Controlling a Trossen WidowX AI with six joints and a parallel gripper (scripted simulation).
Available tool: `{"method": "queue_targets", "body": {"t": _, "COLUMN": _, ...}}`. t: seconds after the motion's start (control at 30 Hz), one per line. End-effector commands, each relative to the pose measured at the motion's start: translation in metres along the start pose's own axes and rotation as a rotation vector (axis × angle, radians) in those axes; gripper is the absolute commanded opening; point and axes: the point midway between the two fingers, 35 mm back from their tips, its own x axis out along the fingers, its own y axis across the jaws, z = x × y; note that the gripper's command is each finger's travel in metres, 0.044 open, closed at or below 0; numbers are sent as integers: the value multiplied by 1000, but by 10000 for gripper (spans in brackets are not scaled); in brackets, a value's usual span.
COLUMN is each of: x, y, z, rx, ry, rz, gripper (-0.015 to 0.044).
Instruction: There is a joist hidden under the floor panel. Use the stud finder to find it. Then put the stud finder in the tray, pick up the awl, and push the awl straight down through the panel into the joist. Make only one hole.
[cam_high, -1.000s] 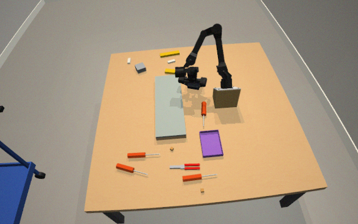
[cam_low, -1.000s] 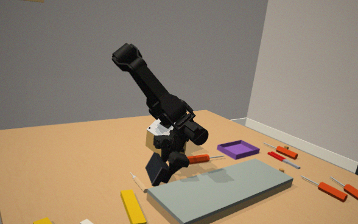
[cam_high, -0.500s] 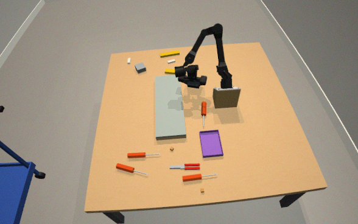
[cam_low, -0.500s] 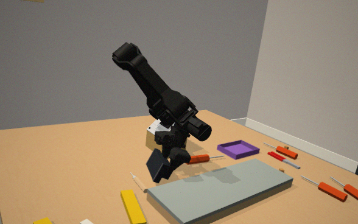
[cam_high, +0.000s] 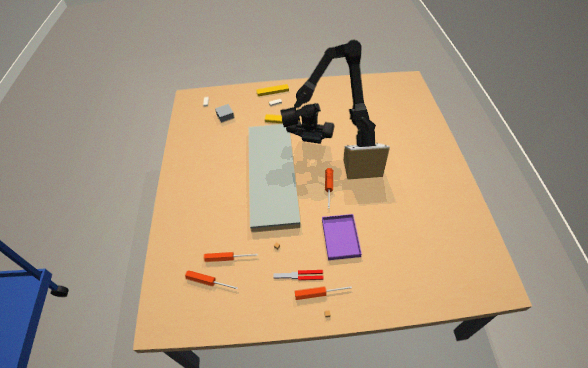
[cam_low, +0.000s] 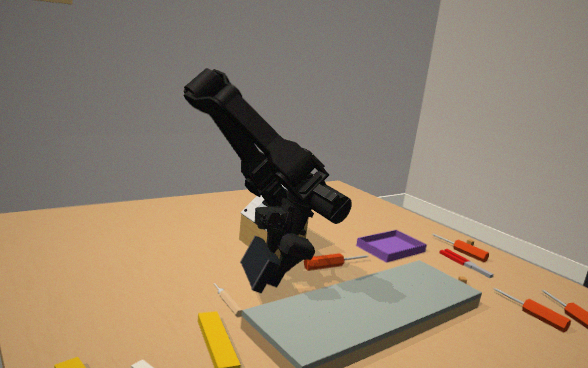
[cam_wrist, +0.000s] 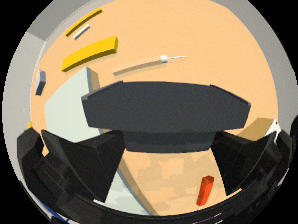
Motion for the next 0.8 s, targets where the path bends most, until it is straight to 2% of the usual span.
{"method": "queue_targets", "body": {"t": 0.0, "x": -7, "y": 3, "z": 3, "rx": 15, "ry": 6, "rz": 9, "gripper": 0}}
{"method": "queue_targets", "body": {"t": 0.77, "x": -21, "y": 1, "z": 10, "rx": 12, "ry": 38, "rz": 2, "gripper": 0}}
